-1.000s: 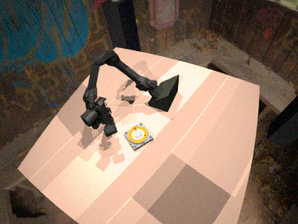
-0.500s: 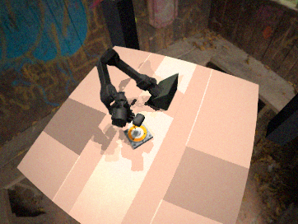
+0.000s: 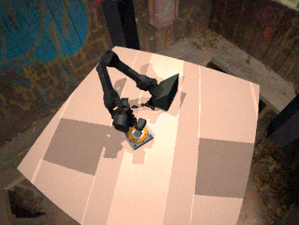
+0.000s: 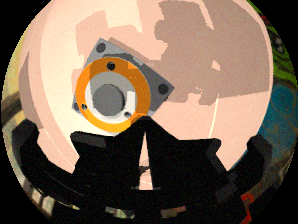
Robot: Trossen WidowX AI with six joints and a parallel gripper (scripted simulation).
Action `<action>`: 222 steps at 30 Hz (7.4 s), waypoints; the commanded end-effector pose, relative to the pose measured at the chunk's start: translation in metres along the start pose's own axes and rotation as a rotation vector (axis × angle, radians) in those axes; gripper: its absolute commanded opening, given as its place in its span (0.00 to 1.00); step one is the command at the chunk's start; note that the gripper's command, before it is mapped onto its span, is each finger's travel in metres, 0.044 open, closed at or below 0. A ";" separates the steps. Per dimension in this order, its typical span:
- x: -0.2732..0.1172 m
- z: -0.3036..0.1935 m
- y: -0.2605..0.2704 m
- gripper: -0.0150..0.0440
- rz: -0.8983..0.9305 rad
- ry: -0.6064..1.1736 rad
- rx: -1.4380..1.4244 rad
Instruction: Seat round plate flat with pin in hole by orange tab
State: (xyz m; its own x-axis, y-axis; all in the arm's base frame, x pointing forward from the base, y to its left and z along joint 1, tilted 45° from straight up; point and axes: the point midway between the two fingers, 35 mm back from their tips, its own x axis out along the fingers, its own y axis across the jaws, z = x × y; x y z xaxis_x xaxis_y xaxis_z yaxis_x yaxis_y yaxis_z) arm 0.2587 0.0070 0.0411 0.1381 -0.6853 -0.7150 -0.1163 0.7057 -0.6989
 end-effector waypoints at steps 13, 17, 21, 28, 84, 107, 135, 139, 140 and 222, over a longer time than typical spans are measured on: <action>0.006 -0.015 0.006 0.25 -0.006 -0.003 -0.006; 0.006 -0.019 0.008 0.25 -0.006 -0.003 -0.007; 0.006 -0.021 0.010 0.25 -0.006 -0.003 -0.007; 0.006 -0.025 0.014 0.25 -0.006 -0.002 -0.007; 0.006 -0.037 0.046 0.25 -0.004 -0.002 -0.007; 0.006 -0.037 0.049 0.25 -0.004 -0.002 -0.007; 0.006 -0.031 0.074 0.25 -0.003 -0.003 -0.007; 0.006 -0.029 0.078 0.25 -0.003 -0.003 -0.006; 0.006 -0.029 0.079 0.25 -0.003 -0.003 -0.006; -0.035 0.030 0.099 0.25 -0.004 -0.011 -0.011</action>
State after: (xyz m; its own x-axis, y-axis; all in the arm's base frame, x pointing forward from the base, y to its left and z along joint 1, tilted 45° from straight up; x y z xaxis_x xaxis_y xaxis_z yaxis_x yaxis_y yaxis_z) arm 0.2718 0.1068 -0.0015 0.1494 -0.6853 -0.7128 -0.1223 0.7025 -0.7011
